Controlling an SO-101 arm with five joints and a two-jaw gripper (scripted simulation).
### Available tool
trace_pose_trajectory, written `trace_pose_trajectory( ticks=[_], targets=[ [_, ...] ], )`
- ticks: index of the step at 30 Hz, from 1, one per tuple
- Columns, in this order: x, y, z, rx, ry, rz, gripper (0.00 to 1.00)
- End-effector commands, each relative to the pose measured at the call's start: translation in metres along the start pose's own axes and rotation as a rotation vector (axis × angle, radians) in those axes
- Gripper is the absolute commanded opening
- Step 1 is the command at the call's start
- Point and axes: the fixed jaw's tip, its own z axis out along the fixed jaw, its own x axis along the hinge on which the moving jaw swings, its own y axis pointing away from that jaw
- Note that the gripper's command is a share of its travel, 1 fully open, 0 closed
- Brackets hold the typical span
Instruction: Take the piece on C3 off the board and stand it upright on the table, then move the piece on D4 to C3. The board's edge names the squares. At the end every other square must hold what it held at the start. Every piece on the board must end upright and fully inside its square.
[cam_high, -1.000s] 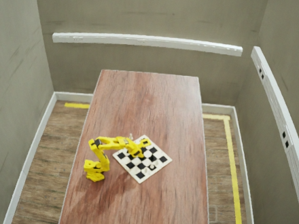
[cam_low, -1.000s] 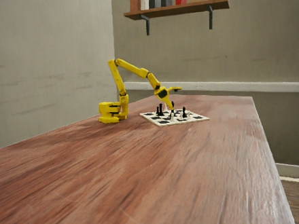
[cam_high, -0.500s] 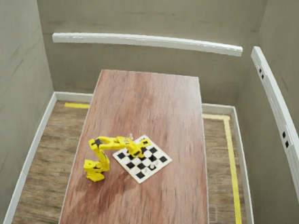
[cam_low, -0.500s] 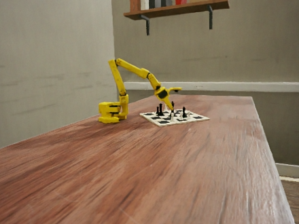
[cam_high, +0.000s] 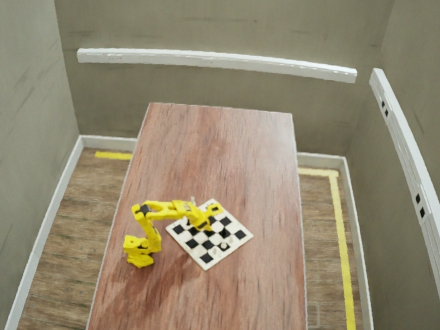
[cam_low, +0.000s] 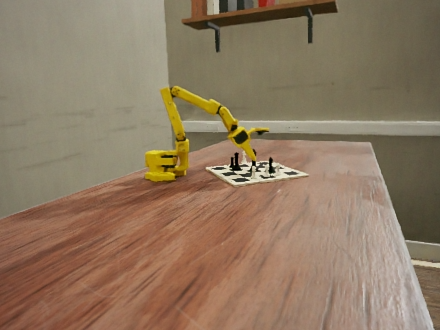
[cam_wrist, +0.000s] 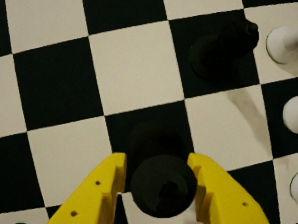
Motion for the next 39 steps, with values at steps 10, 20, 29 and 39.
trace_pose_trajectory(
  ticks=[10, 20, 29, 39],
  targets=[
    [-0.001, 0.001, 0.000, -0.003, 0.010, 0.007, 0.12],
    [-0.006, 0.001, -0.009, -0.003, 0.010, 0.007, 0.12],
    [-0.013, 0.001, -0.021, -0.003, 0.010, 0.007, 0.12],
    [-0.024, 0.001, -0.038, -0.003, 0.010, 0.007, 0.12]
  ],
)
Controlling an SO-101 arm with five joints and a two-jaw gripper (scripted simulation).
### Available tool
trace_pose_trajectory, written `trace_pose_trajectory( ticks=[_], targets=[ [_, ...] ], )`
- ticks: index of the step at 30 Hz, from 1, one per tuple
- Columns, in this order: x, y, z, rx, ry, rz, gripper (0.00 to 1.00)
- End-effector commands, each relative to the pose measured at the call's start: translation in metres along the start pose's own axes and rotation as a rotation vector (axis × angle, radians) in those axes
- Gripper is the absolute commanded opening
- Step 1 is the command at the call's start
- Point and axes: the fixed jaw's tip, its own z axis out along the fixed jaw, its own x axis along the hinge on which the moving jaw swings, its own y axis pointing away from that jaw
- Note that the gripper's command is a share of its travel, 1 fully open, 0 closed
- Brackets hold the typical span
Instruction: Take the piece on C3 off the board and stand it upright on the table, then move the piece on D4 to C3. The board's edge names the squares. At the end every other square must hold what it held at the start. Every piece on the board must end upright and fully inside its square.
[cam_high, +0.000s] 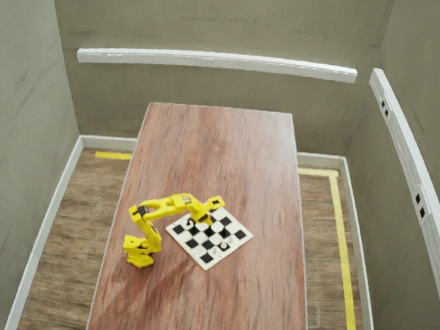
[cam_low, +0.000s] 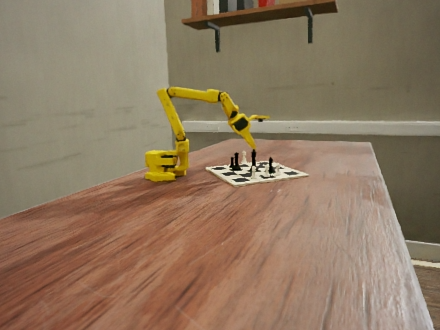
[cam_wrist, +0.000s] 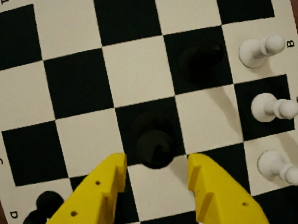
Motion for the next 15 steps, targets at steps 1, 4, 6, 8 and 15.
trace_pose_trajectory(
  ticks=[1, 4, 6, 8, 15],
  targets=[
    [-0.006, 0.001, -0.008, -0.003, -0.021, 0.006, 0.12],
    [-0.009, 0.001, -0.012, -0.003, -0.021, 0.006, 0.12],
    [-0.010, 0.001, -0.015, -0.003, -0.022, 0.006, 0.12],
    [-0.011, 0.001, -0.017, -0.003, -0.022, 0.006, 0.12],
    [-0.013, 0.001, -0.020, -0.003, -0.022, 0.006, 0.12]
  ],
)
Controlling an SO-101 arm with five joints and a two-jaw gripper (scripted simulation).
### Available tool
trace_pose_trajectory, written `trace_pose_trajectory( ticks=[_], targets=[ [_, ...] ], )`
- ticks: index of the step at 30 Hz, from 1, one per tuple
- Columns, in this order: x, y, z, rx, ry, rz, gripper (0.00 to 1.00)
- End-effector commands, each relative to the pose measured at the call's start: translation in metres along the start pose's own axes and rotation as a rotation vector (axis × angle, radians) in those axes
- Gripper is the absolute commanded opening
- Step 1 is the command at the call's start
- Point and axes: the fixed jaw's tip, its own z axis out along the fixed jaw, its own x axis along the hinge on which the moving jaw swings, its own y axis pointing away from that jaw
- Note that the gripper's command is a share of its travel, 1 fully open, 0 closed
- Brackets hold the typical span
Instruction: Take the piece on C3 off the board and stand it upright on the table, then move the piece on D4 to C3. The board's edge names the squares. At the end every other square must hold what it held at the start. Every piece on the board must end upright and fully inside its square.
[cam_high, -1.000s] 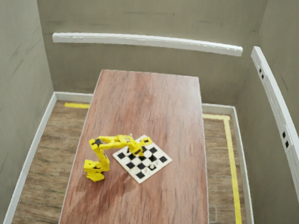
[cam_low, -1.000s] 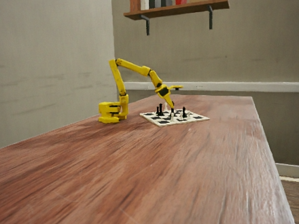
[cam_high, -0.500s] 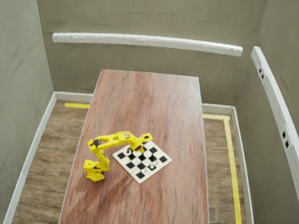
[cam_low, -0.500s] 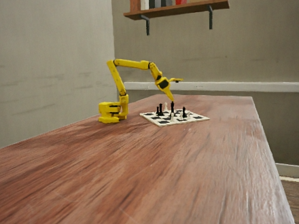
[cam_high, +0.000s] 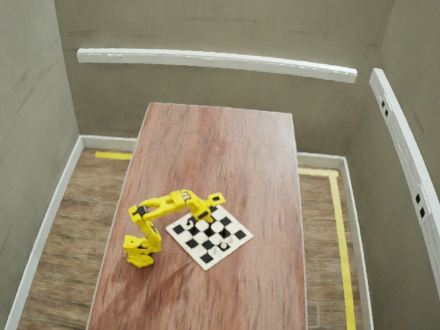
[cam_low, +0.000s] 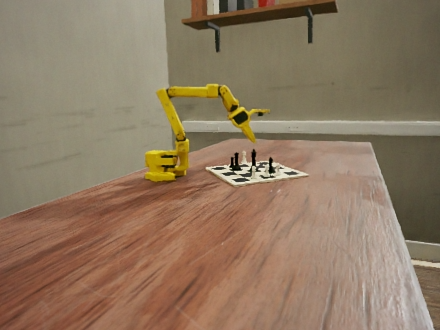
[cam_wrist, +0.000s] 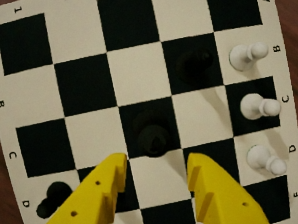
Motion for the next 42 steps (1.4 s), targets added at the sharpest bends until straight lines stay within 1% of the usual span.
trace_pose_trajectory(
  ticks=[1, 8, 11, 15, 18, 20, 24, 28, 31, 35, 37, 42],
  targets=[
    [-0.004, 0.001, -0.006, -0.003, -0.024, 0.006, 0.12],
    [-0.004, 0.001, -0.006, -0.002, -0.024, 0.008, 0.12],
    [-0.004, -0.003, -0.006, 0.005, -0.021, 0.020, 0.13],
    [-0.003, -0.014, -0.006, 0.031, -0.012, 0.062, 0.14],
    [-0.001, -0.030, -0.007, 0.064, 0.001, 0.118, 0.15],
    [-0.001, -0.030, -0.007, 0.064, 0.001, 0.118, 0.15],
    [0.005, -0.058, -0.011, 0.125, 0.024, 0.226, 0.17],
    [0.018, -0.092, -0.018, 0.199, 0.055, 0.367, 0.20],
    [0.032, -0.118, -0.026, 0.259, 0.080, 0.489, 0.23],
    [0.056, -0.150, -0.041, 0.338, 0.115, 0.663, 0.27],
    [0.056, -0.150, -0.041, 0.338, 0.115, 0.663, 0.27],
    [0.092, -0.180, -0.062, 0.424, 0.153, 0.878, 0.32]
  ],
)
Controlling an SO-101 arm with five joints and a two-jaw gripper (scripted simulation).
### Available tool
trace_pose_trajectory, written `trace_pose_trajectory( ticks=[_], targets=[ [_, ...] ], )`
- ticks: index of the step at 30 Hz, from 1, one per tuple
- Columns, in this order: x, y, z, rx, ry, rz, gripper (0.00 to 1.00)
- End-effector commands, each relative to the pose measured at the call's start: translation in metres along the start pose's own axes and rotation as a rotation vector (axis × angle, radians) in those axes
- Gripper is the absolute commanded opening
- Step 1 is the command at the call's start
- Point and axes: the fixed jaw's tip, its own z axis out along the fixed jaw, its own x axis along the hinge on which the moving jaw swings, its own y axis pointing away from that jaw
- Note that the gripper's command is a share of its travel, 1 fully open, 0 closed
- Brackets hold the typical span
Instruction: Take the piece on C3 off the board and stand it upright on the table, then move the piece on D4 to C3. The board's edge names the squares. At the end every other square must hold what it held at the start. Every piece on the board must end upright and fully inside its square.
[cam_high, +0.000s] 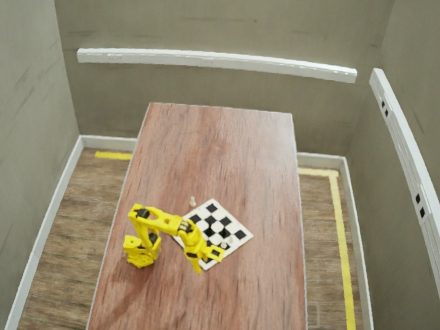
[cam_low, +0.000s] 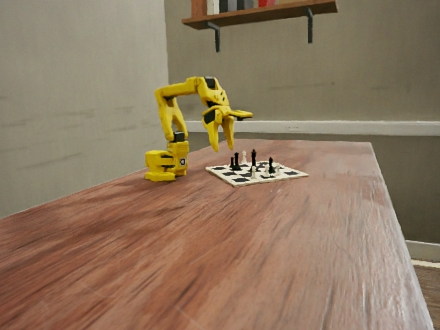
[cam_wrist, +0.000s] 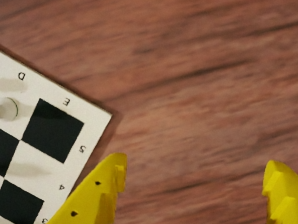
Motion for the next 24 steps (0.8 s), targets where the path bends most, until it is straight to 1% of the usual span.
trace_pose_trajectory(
  ticks=[1, 6, 10, 12, 15, 18, 24],
  targets=[
    [0.002, -0.041, -0.003, 0.069, 0.030, 0.159, 0.33],
    [0.015, -0.077, -0.009, 0.130, 0.066, 0.332, 0.36],
    [0.025, -0.096, -0.014, 0.162, 0.085, 0.430, 0.38],
    [0.025, -0.096, -0.014, 0.162, 0.085, 0.430, 0.38],
    [0.030, -0.104, -0.016, 0.176, 0.094, 0.476, 0.39],
    [0.033, -0.109, -0.017, 0.183, 0.099, 0.501, 0.40],
    [0.034, -0.110, -0.018, 0.186, 0.101, 0.510, 0.40]
  ],
)
